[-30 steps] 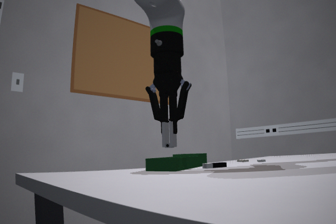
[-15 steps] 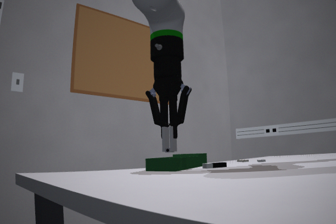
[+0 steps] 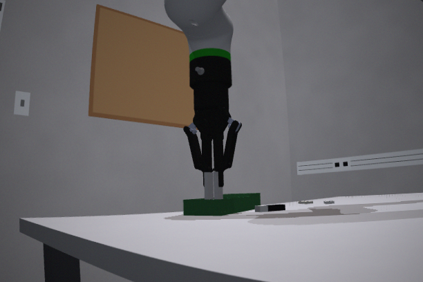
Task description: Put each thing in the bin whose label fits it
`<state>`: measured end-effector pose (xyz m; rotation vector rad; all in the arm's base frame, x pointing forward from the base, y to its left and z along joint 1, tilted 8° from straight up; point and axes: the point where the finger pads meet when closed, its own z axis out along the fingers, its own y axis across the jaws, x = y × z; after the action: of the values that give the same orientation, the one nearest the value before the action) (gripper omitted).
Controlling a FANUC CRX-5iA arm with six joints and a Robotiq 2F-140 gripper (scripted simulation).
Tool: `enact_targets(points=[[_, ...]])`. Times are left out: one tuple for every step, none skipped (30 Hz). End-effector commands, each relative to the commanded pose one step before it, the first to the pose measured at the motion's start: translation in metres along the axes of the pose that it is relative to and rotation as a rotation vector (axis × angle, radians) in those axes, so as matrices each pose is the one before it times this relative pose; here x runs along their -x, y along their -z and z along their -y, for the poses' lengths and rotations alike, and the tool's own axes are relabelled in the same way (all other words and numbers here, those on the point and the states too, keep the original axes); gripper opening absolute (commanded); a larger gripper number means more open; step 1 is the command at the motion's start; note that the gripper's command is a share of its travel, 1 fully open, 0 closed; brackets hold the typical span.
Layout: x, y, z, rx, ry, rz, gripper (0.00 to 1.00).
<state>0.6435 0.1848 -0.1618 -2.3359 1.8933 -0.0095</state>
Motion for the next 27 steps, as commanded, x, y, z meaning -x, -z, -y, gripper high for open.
enact_targets(points=[[-0.00003,-0.00530,0.00028,-0.00048,-0.00004,-0.00006,0.15],[0.00001,-0.00040,0.00001,0.00000,0.00000,0.00000,0.15],[0.00001,0.00000,0.00001,0.00000,0.00000,0.00000,0.15],[0.00001,0.00000,0.00001,0.00000,0.00000,0.00000,0.15],[0.00001,0.00000,0.00000,0.00000,0.00000,0.00000,0.15],[0.00001,0.00000,0.00000,0.00000,0.00000,0.00000,0.15],[0.00001,0.00000,0.00000,0.00000,0.00000,0.00000,0.15],[0.00001,0.00000,0.00000,0.00000,0.00000,0.00000,0.15],[0.00001,0.00000,0.00000,0.00000,0.00000,0.00000,0.15],[0.00001,0.00000,0.00000,0.00000,0.00000,0.00000,0.15],[0.00001,0.00000,0.00000,0.00000,0.00000,0.00000,0.15],[0.00000,0.00000,0.00000,0.00000,0.00000,0.00000,0.15],[0.00000,0.00000,0.00000,0.00000,0.00000,0.00000,0.15],[0.00000,0.00000,0.00000,0.00000,0.00000,0.00000,0.15],[0.00000,0.00000,0.00000,0.00000,0.00000,0.00000,0.26],[0.00000,0.00000,0.00000,0.00000,0.00000,0.00000,0.26],[0.00000,0.00000,0.00000,0.00000,0.00000,0.00000,0.26],[0.00000,0.00000,0.00000,0.00000,0.00000,0.00000,0.26],[0.00000,0.00000,0.00000,0.00000,0.00000,0.00000,0.26],[0.00000,0.00000,0.00000,0.00000,0.00000,0.00000,0.26],[0.00000,0.00000,0.00000,0.00000,0.00000,0.00000,0.26],[0.00000,0.00000,0.00000,0.00000,0.00000,0.00000,0.26],[0.00000,0.00000,0.00000,0.00000,0.00000,0.00000,0.26],[0.00000,0.00000,0.00000,0.00000,0.00000,0.00000,0.26],[0.00000,0.00000,0.00000,0.00000,0.00000,0.00000,0.26],[0.00000,0.00000,0.00000,0.00000,0.00000,0.00000,0.26],[0.00000,0.00000,0.00000,0.00000,0.00000,0.00000,0.26]])
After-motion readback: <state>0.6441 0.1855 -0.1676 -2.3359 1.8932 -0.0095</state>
